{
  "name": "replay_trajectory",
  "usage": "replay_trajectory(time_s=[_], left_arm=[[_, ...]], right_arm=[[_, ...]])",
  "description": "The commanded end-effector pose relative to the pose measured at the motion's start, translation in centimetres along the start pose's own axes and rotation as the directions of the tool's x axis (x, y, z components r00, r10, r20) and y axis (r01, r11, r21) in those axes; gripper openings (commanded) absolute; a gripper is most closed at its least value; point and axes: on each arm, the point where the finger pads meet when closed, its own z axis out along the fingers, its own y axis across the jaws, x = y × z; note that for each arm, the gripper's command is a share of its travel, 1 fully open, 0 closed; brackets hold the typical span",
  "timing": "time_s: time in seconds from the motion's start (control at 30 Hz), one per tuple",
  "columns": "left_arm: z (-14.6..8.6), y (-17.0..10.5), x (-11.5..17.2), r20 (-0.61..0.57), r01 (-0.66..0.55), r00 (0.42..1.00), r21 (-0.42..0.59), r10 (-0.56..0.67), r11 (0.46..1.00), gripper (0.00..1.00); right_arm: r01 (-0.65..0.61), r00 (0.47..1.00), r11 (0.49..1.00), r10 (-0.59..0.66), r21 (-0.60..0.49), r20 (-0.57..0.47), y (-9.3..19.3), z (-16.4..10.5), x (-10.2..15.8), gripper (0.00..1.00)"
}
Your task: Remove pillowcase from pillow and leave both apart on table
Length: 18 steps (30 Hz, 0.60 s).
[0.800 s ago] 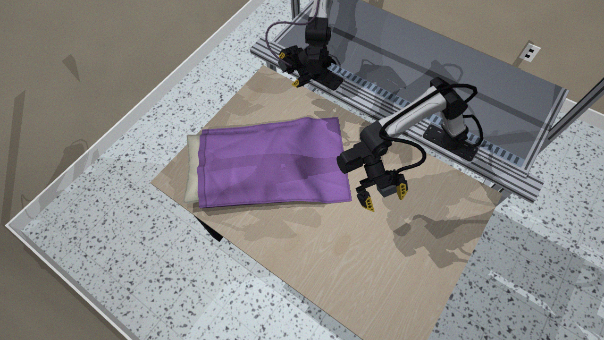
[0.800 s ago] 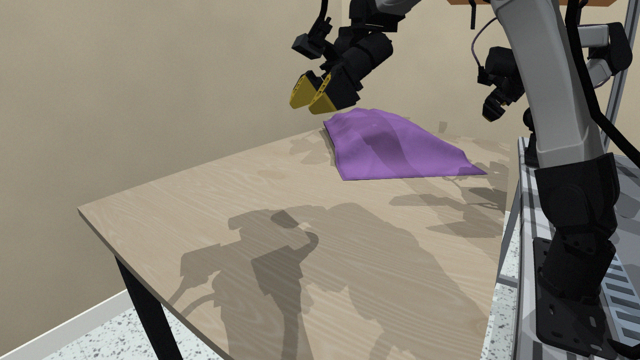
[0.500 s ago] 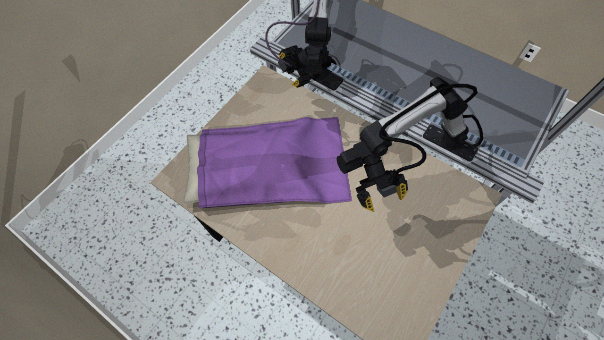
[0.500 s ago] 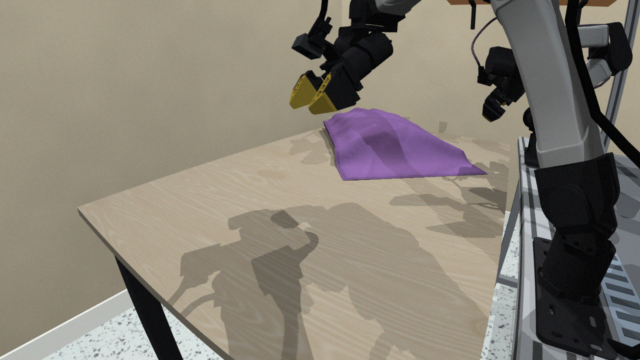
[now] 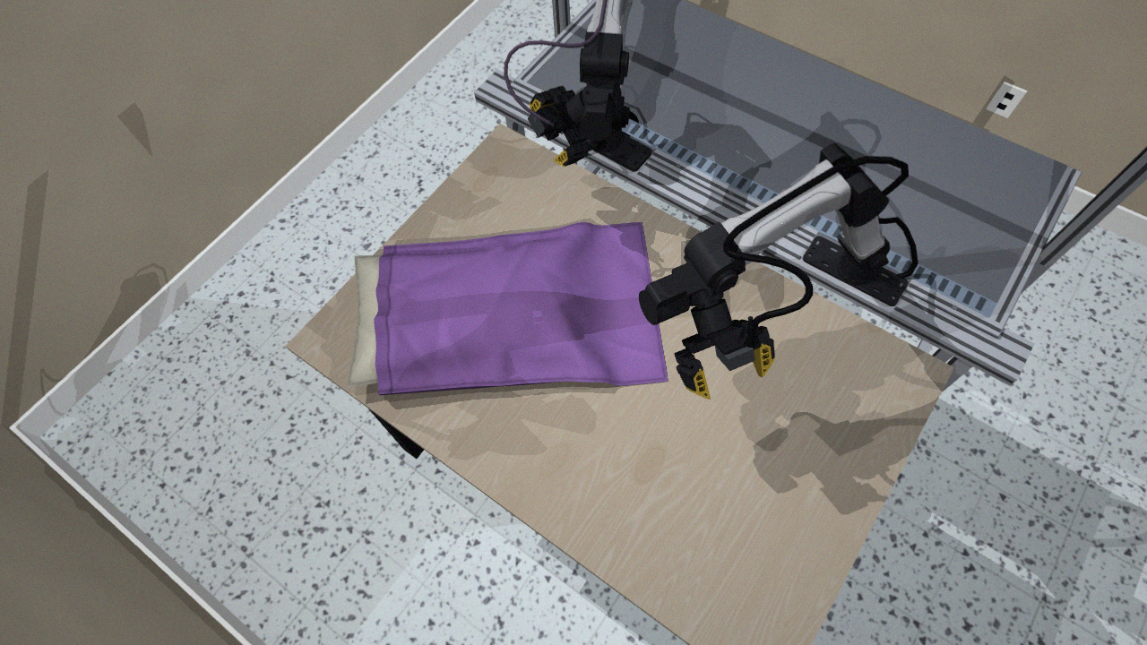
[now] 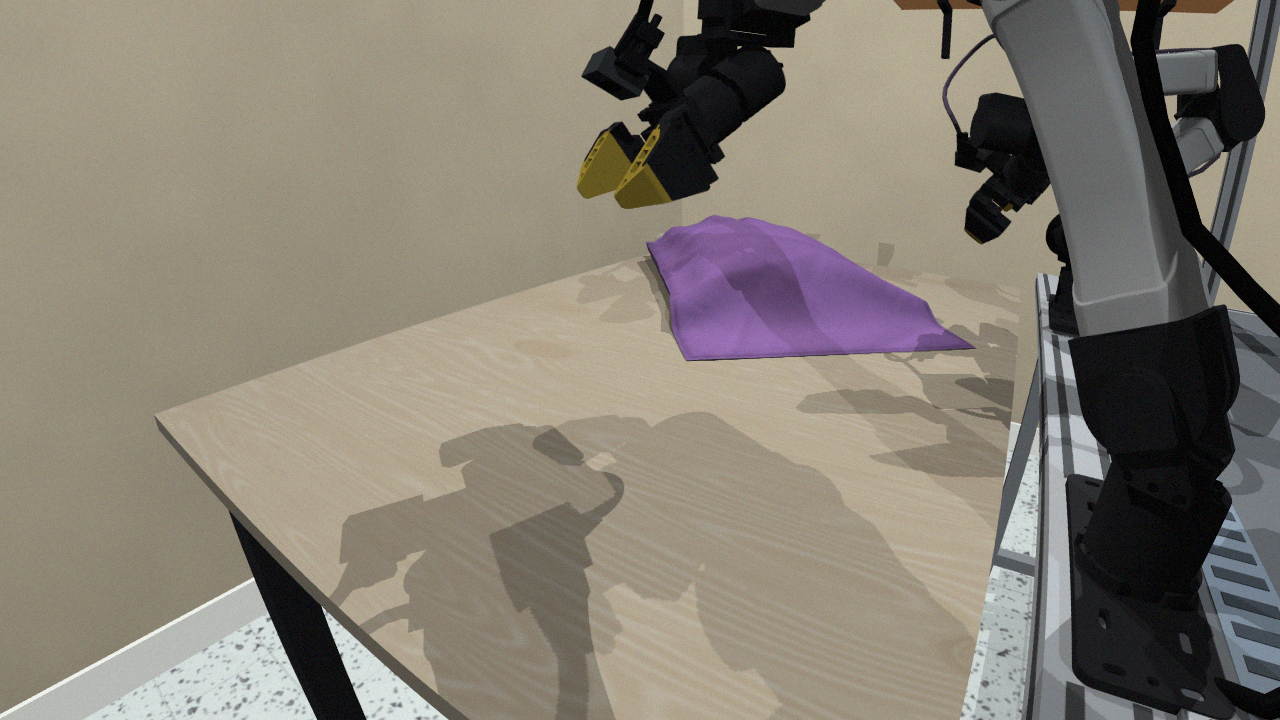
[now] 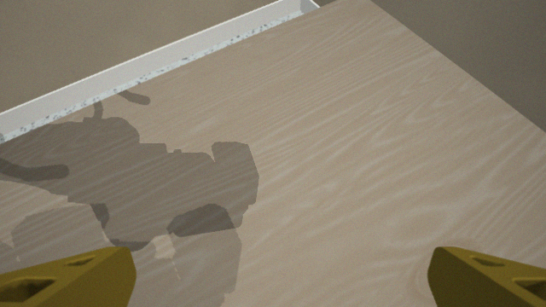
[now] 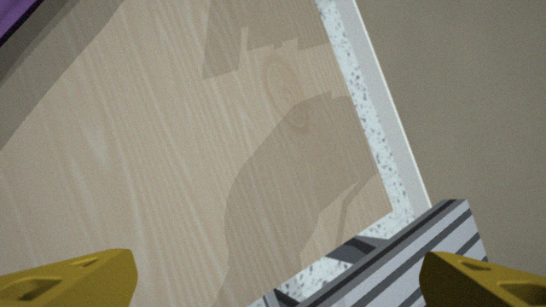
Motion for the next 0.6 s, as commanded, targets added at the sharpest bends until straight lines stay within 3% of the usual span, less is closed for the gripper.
replay_trajectory(time_s=[0.0, 0.57], left_arm=[[-1.3, 0.3, -2.0, 0.003, 0.013, 1.0, 0.004, -0.013, 1.0, 1.0], [-2.4, 0.2, -3.8, -0.003, -0.017, 1.0, -0.023, 0.017, 1.0, 1.0]], right_arm=[[-0.003, 1.0, 1.0, 0.003, -0.002, 0.007, 0.1, -0.1, -0.3, 1.0], [-0.003, 1.0, 1.0, 0.003, -0.002, 0.007, 0.1, -0.1, -0.3, 1.0]])
